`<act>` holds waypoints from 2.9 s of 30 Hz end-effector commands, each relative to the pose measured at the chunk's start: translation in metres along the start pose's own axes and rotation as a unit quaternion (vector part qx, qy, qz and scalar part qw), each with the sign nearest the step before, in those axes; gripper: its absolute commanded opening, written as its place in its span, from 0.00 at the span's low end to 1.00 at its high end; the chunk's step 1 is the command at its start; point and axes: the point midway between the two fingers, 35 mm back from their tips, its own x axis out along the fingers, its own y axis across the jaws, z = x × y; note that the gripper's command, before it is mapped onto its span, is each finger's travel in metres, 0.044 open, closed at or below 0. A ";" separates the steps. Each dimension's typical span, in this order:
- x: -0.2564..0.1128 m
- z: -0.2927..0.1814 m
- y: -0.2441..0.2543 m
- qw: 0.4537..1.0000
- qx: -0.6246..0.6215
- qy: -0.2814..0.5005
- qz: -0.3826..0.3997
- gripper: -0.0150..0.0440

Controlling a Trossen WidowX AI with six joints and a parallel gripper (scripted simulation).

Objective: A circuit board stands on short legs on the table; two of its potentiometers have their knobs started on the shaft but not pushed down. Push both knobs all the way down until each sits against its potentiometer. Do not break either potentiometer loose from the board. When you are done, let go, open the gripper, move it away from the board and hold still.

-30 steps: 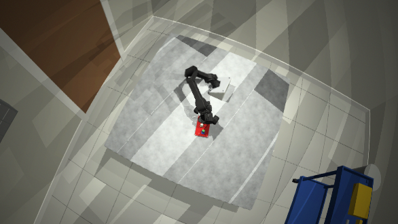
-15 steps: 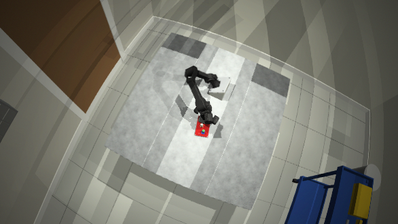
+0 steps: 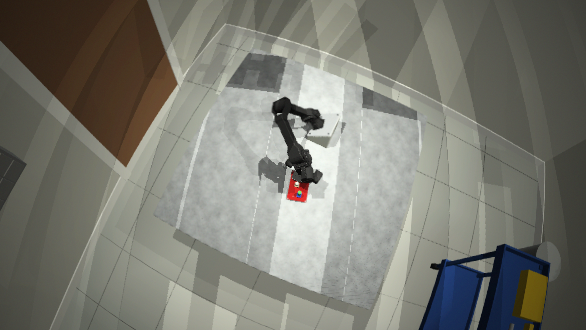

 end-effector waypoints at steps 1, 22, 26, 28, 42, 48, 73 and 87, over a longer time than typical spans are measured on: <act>0.009 0.002 -0.001 1.000 0.007 0.007 -0.008 0.25; -0.016 0.001 -0.002 1.000 0.003 0.008 -0.011 0.30; -0.016 0.001 -0.002 1.000 0.003 0.008 -0.011 0.48; -0.016 0.001 -0.002 1.000 0.003 0.008 -0.011 0.57; -0.044 0.035 0.021 0.995 -0.103 -0.016 -0.004 0.25; -0.052 0.058 0.028 0.979 -0.203 -0.008 -0.005 0.25; -0.041 0.093 0.037 0.928 -0.372 0.007 -0.004 0.25; -0.022 0.093 0.036 0.928 -0.372 0.007 -0.004 0.25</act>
